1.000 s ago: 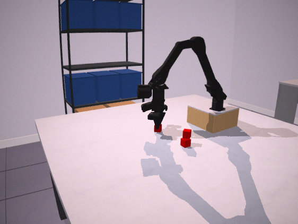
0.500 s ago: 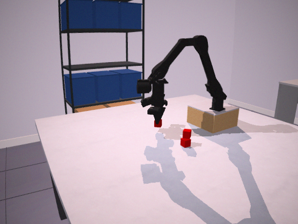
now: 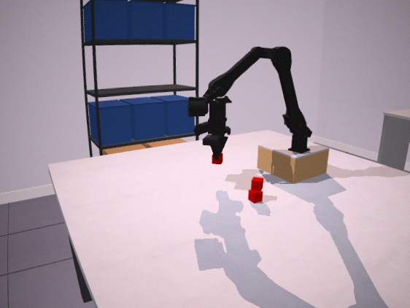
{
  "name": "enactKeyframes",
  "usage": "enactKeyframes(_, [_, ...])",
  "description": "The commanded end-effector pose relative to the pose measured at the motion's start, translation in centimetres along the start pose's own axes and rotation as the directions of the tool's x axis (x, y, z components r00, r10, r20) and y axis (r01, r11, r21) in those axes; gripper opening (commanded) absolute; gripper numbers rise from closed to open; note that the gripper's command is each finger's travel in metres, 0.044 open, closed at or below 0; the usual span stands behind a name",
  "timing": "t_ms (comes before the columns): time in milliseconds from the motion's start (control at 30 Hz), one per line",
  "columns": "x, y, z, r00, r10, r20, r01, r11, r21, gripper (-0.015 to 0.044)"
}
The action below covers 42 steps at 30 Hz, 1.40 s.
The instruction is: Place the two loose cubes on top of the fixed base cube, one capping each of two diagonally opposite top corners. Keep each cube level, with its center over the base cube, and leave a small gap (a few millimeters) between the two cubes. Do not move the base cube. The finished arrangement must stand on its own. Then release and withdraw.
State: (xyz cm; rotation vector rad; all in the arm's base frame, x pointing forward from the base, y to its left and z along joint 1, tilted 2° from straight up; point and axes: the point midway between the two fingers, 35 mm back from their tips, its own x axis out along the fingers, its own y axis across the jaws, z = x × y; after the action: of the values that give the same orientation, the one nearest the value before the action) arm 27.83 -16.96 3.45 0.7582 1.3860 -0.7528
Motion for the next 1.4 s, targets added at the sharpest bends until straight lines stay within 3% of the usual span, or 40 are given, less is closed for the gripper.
enactKeyframes(0, [-1.5,0.1,0.2,1.0,0.008,0.01,-0.008,1.0,-0.002,0.0105])
enactKeyframes(467, [-4.1,0.1,-0.3,1.0,0.009,0.009,-0.009,1.0,-0.018,0.0105])
enactKeyframes(900, [-3.8,3.8,-2.3,1.0,0.011,0.006,-0.009,0.951,-0.308,0.0105])
enactKeyframes(1367, [-3.5,7.6,-5.1,1.0,0.014,0.004,-0.009,0.805,-0.594,0.0105])
